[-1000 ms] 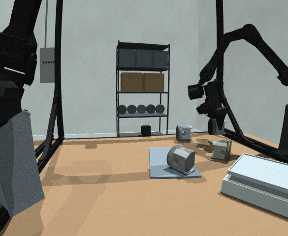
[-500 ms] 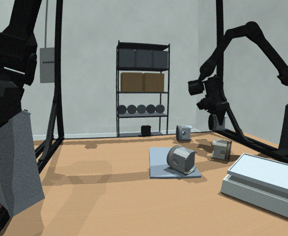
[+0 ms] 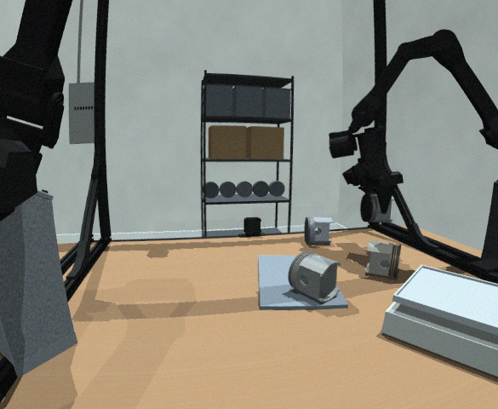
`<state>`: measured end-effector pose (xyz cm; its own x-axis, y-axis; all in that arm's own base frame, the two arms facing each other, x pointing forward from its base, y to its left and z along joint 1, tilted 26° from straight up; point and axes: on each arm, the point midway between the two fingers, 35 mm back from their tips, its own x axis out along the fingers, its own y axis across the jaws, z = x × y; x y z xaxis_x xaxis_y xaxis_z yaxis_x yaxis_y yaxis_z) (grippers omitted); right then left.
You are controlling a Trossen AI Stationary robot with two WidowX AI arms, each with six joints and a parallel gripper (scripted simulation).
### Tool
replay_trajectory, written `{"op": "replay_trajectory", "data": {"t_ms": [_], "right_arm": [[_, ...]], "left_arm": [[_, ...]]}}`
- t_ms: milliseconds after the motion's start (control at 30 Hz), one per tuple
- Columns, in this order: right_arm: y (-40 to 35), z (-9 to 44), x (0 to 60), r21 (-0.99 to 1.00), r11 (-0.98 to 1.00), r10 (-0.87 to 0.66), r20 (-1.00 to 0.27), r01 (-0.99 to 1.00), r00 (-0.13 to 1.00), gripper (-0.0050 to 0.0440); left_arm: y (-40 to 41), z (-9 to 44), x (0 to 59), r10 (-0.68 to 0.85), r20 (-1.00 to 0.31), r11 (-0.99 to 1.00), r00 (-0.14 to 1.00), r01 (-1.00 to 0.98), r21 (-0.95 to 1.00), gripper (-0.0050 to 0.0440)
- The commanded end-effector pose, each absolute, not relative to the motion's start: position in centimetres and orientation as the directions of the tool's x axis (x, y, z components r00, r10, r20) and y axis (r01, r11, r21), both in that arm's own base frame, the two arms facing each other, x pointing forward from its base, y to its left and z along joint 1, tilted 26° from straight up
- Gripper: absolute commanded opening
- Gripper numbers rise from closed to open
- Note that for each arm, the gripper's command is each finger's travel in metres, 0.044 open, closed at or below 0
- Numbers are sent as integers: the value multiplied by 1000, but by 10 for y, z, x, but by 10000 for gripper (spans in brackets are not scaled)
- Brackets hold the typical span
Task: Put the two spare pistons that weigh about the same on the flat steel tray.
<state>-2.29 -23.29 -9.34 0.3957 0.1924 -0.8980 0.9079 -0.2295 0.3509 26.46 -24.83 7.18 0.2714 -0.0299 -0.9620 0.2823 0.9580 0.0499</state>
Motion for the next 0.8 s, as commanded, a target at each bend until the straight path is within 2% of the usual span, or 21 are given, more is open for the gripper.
{"op": "replay_trajectory", "data": {"t_ms": [0,767], "right_arm": [[-233,-93,-23,352,-230,193,-897,907,397,440],[-233,-93,-23,352,-230,193,-897,907,397,440]], "left_arm": [[-228,76,266,-64,-954,980,293,199,-5,158],[-133,75,268,-195,-895,940,401,-184,-287,158]]}}
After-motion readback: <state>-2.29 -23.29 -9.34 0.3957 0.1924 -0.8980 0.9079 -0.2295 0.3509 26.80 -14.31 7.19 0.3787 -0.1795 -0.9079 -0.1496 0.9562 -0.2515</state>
